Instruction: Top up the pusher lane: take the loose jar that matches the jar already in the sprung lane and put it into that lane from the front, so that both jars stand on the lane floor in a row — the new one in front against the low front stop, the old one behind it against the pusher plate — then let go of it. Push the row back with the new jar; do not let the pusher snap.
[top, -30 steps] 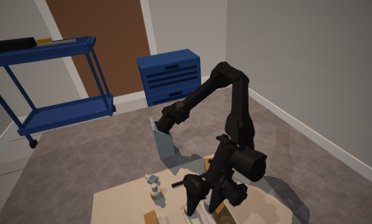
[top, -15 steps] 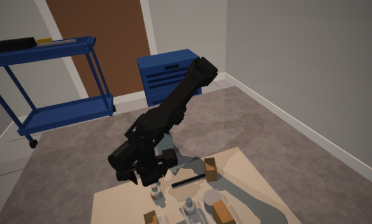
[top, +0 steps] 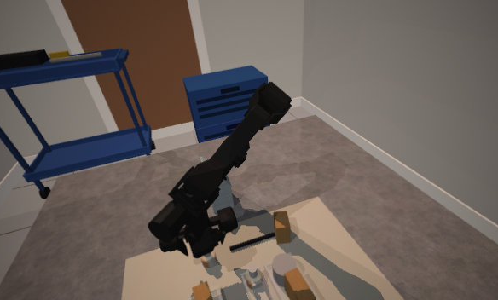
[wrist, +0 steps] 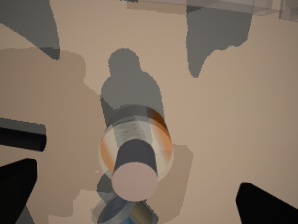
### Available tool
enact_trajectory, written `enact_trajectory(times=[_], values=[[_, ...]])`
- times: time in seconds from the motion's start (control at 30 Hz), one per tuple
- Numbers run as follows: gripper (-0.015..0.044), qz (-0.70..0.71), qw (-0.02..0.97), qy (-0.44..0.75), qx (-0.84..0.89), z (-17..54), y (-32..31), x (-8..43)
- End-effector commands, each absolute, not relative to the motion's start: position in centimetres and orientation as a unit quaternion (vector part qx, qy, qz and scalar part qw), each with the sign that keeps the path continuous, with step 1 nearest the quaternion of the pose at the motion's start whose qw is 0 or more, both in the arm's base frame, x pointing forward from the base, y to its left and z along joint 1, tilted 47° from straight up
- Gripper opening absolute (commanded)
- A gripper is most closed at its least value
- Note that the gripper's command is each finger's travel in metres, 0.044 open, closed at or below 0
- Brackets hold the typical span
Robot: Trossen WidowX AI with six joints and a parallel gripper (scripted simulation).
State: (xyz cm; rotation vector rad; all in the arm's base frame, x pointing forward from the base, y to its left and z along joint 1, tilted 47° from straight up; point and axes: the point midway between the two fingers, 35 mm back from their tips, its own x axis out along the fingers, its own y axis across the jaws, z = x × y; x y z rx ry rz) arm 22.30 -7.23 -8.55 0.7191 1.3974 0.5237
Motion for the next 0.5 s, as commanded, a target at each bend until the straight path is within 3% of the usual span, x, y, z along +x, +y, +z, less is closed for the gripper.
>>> enact_trajectory(times=[0.0,0.47], values=[[0.044,0.235,0.674,0.621,0.324,-9.1,-6.3,22.3],[0.044,0.235,0.674,0.621,0.324,-10.4,-5.0,22.6]])
